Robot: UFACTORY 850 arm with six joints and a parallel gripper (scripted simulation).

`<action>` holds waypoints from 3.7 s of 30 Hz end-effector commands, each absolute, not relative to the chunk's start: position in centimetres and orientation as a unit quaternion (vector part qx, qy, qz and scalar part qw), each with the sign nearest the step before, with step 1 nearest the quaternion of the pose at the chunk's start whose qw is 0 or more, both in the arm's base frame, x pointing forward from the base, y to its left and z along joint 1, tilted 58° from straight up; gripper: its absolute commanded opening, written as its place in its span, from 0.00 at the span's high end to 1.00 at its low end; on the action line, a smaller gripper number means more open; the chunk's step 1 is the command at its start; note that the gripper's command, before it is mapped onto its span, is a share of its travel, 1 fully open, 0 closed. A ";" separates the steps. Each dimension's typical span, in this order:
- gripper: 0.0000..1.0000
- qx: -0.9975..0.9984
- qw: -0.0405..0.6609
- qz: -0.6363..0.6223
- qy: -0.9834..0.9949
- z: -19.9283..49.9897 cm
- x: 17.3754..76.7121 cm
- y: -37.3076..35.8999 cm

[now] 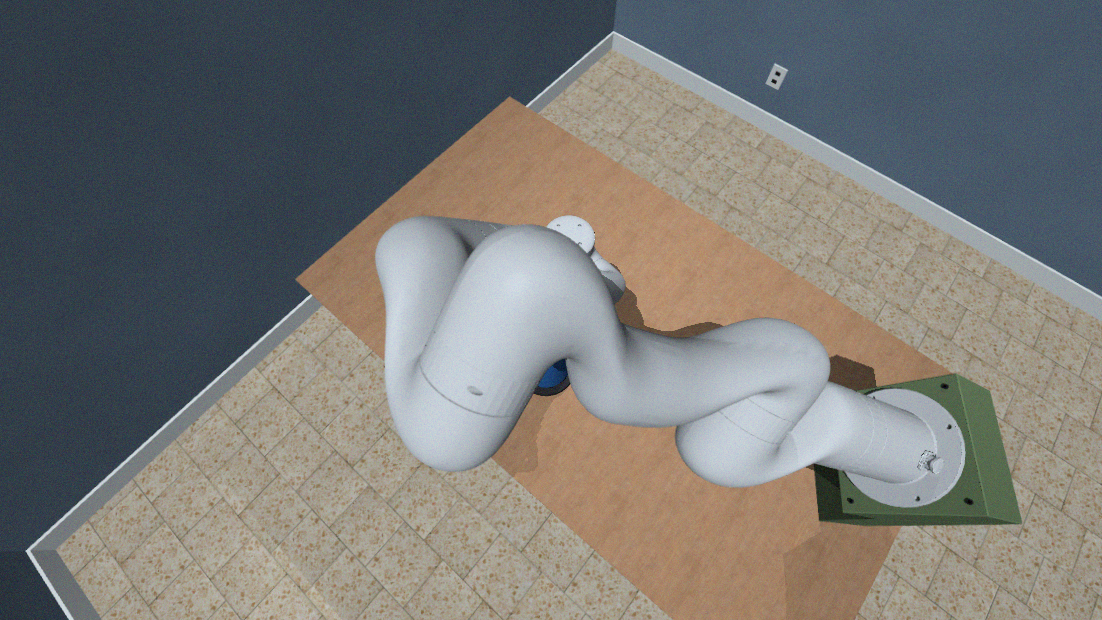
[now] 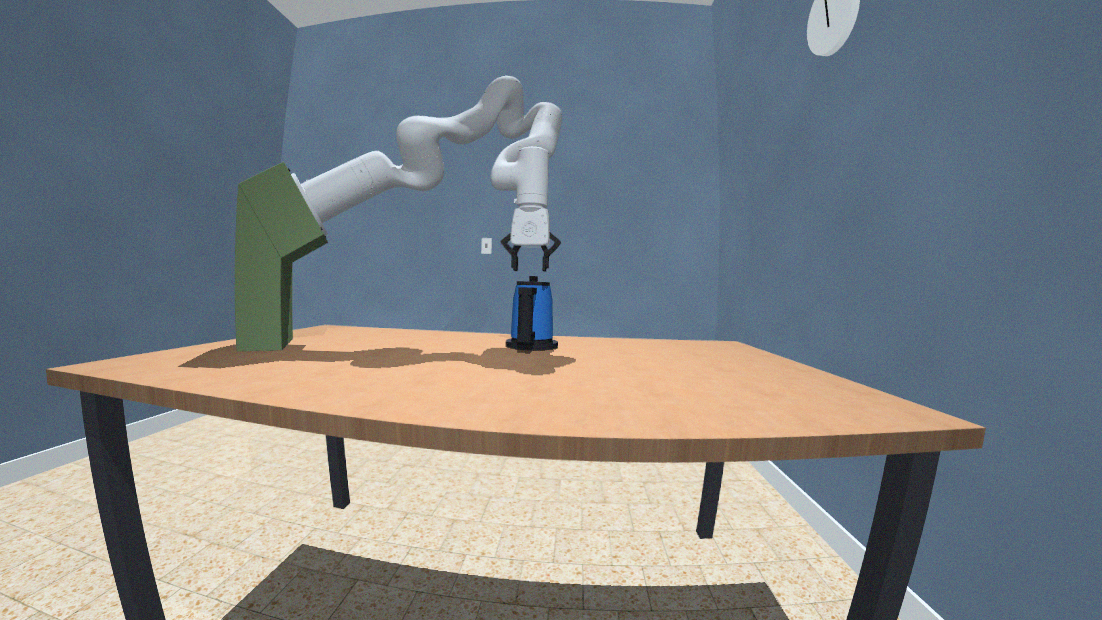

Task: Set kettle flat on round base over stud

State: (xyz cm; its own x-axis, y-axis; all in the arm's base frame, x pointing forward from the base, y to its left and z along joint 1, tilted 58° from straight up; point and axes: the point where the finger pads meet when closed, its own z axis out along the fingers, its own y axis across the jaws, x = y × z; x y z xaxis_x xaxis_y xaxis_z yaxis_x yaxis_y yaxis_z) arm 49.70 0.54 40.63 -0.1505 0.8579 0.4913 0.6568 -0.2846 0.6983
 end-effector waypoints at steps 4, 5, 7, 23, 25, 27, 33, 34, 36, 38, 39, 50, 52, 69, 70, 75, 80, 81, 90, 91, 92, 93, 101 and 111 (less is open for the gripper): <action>0.19 0.643 0.103 0.478 0.590 44.0 45.1 -2.2; 0.19 0.643 0.103 0.478 0.590 44.4 44.6 -2.5; 0.19 0.643 0.103 0.478 0.590 44.9 43.8 -2.9; 0.19 0.643 0.102 0.478 0.590 45.5 42.9 -3.4; 0.19 0.643 0.102 0.478 0.590 45.5 42.9 -3.4; 0.19 0.643 0.102 0.478 0.590 45.5 42.9 -3.4; 0.19 0.643 0.102 0.478 0.590 45.5 42.9 -3.4; 0.19 0.643 0.102 0.478 0.590 45.5 42.9 -3.4; 0.19 0.643 0.102 0.478 0.590 45.5 42.9 -3.4; 0.19 0.643 0.102 0.478 0.590 45.5 42.9 -3.4; 0.19 0.643 0.102 0.478 0.590 45.5 42.9 -3.4; 0.19 0.643 0.102 0.478 0.590 45.5 42.9 -3.4; 0.19 0.643 0.102 0.478 0.590 45.5 42.9 -3.4; 0.19 0.643 0.102 0.478 0.590 45.5 42.9 -3.4; 0.19 0.643 0.102 0.478 0.590 45.5 42.9 -3.4; 0.19 0.643 0.102 0.478 0.590 45.5 42.9 -3.4; 0.19 0.643 0.102 0.478 0.590 45.5 42.9 -3.4; 0.19 0.643 0.102 0.478 0.590 45.5 42.9 -3.4; 0.19 0.643 0.102 0.478 0.590 45.5 42.9 -3.4; 0.19 0.643 0.102 0.478 0.590 45.5 42.9 -3.4; 0.19 0.643 0.102 0.478 0.590 45.5 42.9 -3.4; 0.19 0.643 0.102 0.478 0.590 45.5 42.9 -3.4; 0.19 0.643 0.102 0.478 0.590 45.5 42.9 -3.4; 0.19 0.643 0.102 0.478 0.590 45.5 42.9 -3.4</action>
State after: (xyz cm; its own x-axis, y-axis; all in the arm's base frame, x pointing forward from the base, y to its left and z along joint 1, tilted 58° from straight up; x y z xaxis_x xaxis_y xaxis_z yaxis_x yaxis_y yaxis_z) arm 42.93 -3.39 45.47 -0.1519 0.8562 0.4938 0.6613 -0.2833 0.6946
